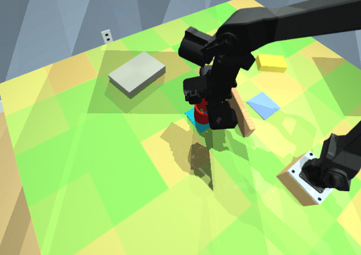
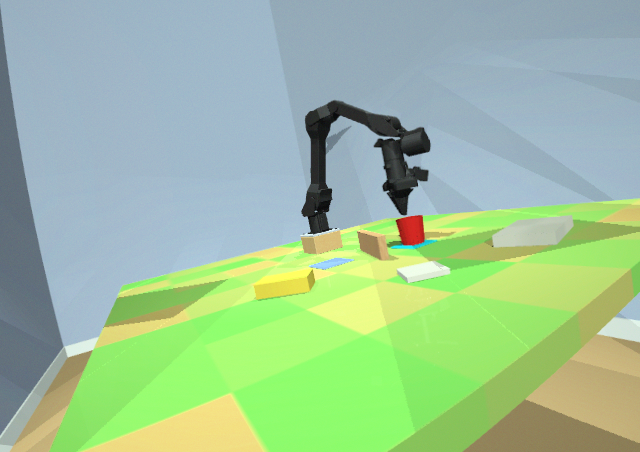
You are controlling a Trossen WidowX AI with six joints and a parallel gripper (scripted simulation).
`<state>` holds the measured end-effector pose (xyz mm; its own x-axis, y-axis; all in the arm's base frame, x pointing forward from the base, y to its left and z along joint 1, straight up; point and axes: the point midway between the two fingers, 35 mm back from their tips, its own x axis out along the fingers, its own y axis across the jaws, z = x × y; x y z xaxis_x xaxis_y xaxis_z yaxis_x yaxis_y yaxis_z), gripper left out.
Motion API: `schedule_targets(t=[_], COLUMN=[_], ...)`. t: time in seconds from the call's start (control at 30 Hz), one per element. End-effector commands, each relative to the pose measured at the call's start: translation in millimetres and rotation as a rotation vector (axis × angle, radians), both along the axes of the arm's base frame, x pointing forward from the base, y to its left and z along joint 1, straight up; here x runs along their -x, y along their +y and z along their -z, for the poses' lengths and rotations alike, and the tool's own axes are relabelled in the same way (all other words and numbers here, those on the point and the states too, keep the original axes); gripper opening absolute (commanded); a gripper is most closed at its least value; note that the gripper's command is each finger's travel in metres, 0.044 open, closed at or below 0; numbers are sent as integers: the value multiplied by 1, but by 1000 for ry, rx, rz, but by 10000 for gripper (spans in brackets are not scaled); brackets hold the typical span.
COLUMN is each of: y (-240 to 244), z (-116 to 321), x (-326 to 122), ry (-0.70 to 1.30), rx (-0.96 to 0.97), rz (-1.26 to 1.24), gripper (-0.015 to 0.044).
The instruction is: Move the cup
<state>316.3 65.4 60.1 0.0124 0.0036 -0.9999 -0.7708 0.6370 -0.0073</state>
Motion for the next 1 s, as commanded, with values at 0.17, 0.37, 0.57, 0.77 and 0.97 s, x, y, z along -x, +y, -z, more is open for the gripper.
schedule_targets(t=[0.17,0.37,0.57,0.77,0.97], y=[0,0,0,0,-1], z=[-13,-9,-11,-31,-58], x=[2,3,3,2,5], ry=[-16,-6,-6,-9,-13], rx=[-3,-1,-1,-2,-2], rz=[4,0,0,2,3], gripper=[128,233,390,440,440])
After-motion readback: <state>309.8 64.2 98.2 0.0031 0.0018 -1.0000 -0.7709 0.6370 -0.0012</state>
